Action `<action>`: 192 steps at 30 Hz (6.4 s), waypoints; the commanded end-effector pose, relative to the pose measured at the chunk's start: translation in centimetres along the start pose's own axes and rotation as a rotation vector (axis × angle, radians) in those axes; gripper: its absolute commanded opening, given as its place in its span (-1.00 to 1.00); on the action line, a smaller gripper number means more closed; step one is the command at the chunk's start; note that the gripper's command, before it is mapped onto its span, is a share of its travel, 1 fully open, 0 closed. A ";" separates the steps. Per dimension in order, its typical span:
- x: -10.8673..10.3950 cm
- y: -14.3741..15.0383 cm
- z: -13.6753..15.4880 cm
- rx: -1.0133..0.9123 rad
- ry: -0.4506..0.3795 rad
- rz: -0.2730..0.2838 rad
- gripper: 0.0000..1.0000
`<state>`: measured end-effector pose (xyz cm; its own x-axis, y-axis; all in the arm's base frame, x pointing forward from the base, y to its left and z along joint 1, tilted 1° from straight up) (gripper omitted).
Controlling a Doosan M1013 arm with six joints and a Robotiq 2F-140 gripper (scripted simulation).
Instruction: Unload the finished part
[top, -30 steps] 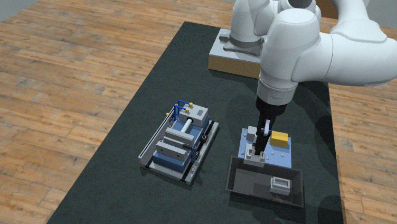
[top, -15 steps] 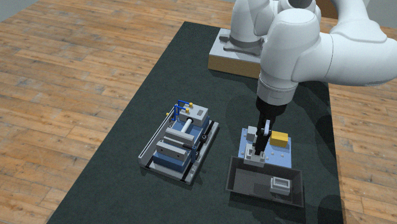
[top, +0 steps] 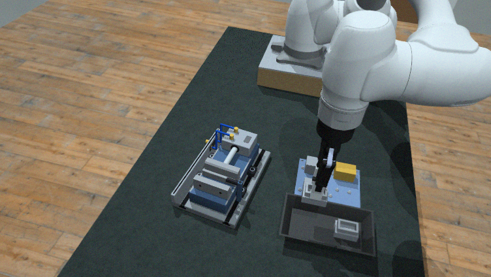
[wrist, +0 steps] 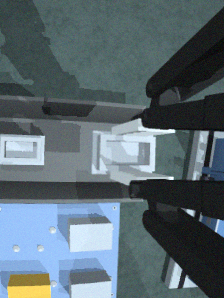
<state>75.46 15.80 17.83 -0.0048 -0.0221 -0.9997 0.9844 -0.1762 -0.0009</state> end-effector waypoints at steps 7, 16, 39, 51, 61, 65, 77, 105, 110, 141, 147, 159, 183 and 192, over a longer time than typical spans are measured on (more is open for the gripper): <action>0.0 0.0 0.0 0.000 0.000 0.000 -1.00; 0.2 0.0 0.0 0.000 0.000 0.000 -1.00; 2.8 0.0 0.0 0.000 0.000 0.000 -1.00; 4.8 0.0 0.0 0.000 0.000 0.000 -1.00; 6.5 0.0 0.0 0.000 0.000 0.000 -1.00; 7.2 0.0 0.0 0.000 0.000 0.000 -1.00; 8.9 0.0 0.0 0.000 0.000 0.000 -1.00; 10.0 0.0 0.0 0.000 0.000 0.000 -1.00; 10.0 0.0 0.0 0.000 0.000 0.000 -1.00; 10.0 0.0 0.0 0.000 0.000 0.000 -1.00; 10.0 0.0 0.0 0.000 0.000 0.000 -1.00; 10.4 0.0 0.0 0.000 0.000 0.000 -1.00; 11.2 0.0 0.0 0.000 0.000 0.000 -1.00; 11.3 0.0 0.0 0.000 0.000 0.000 -1.00</action>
<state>75.44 15.56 6.56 -0.0049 -0.0221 -0.9997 0.9843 -0.1762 -0.0009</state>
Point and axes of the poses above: the point where the finger pads meet when closed, its own x axis out along the fingers, its own y axis across the jaws, z = x × y, the point moved 9 cm from there along -x, back along the fingers, and after that the axes turned 14 degrees about x, right-handed, at the moved point
